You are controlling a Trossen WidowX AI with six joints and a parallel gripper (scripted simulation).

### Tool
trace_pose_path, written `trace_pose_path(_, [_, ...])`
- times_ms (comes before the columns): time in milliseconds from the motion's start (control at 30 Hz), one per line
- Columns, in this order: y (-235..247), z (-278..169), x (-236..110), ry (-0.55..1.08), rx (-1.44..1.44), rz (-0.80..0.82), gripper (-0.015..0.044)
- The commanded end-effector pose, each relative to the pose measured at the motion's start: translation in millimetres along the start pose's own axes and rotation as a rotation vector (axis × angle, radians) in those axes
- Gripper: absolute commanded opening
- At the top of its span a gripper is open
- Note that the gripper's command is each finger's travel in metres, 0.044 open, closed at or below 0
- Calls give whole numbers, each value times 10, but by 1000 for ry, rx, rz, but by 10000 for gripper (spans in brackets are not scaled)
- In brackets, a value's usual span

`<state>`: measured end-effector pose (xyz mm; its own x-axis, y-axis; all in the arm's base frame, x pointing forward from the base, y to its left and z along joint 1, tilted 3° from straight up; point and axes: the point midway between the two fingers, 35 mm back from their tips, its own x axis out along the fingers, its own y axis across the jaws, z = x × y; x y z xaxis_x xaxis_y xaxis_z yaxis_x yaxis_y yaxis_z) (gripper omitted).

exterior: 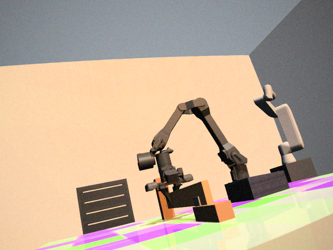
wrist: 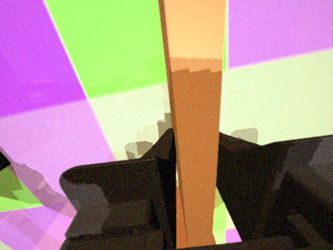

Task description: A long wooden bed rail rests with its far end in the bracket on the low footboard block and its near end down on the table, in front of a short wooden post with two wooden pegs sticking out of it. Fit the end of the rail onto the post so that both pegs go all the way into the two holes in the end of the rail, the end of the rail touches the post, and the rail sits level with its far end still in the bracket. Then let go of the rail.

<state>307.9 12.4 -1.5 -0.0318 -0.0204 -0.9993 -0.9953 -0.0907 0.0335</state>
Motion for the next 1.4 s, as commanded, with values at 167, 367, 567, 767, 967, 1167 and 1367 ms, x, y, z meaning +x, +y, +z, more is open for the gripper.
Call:
trace_pose_path(167, [-1, 3, 5, -2, 2, -3, 0])
trace_pose_path(367, [1, 3, -4, -2, 2, -3, 0])
trace_pose_path(567, [2, 3, -12, -2, 2, -3, 0])
trace_pose_path(767, [2, 2, -11, -2, 2, -3, 0])
trace_pose_path(967, [3, -13, -6, -2, 2, -3, 0])
trace_pose_path(1167, [3, -31, 0, -2, 2, -3, 0])
trace_pose_path(1367, [3, -50, 5, -2, 2, -3, 0])
